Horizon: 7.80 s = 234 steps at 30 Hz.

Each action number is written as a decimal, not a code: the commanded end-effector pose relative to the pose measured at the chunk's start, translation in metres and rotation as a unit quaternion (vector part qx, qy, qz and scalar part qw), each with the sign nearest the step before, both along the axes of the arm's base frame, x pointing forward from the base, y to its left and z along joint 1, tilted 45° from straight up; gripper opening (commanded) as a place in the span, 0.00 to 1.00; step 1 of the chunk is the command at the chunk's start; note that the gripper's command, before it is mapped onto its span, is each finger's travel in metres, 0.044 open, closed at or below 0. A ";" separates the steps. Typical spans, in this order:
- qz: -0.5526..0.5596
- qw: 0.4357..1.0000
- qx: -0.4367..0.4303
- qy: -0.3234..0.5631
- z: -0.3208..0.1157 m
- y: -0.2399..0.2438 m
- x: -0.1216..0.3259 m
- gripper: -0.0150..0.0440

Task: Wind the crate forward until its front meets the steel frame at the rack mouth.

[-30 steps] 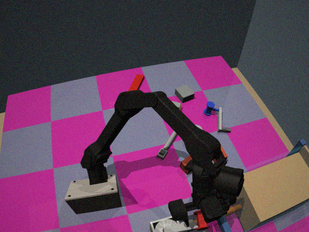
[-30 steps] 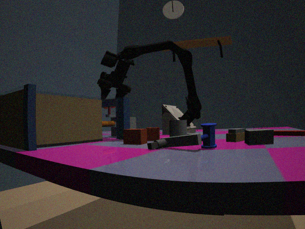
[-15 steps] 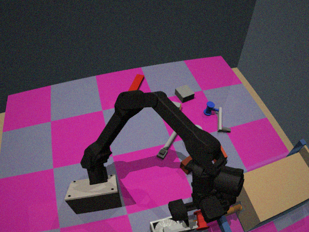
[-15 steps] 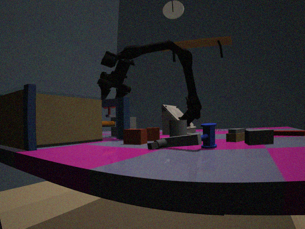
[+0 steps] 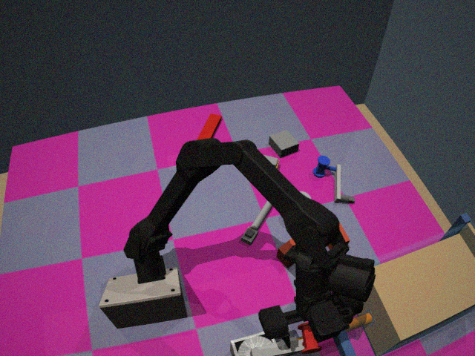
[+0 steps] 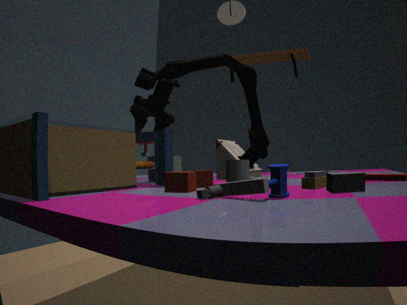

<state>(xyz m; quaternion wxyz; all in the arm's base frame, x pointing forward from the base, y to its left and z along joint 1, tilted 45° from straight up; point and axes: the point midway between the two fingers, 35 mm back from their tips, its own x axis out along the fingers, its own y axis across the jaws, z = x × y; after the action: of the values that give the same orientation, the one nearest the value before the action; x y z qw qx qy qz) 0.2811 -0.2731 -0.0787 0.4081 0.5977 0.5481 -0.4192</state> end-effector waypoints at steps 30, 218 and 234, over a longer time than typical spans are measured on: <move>0.008 1.000 0.005 0.005 -0.017 0.007 0.005 1.00; 0.008 1.000 0.005 0.005 -0.016 0.008 0.004 0.25; 0.008 1.000 0.005 0.005 -0.009 0.016 0.005 0.25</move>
<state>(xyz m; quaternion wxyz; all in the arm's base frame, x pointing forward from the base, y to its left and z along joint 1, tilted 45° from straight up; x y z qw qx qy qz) 0.2854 -0.2726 -0.0838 0.4180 0.5906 0.5464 -0.4218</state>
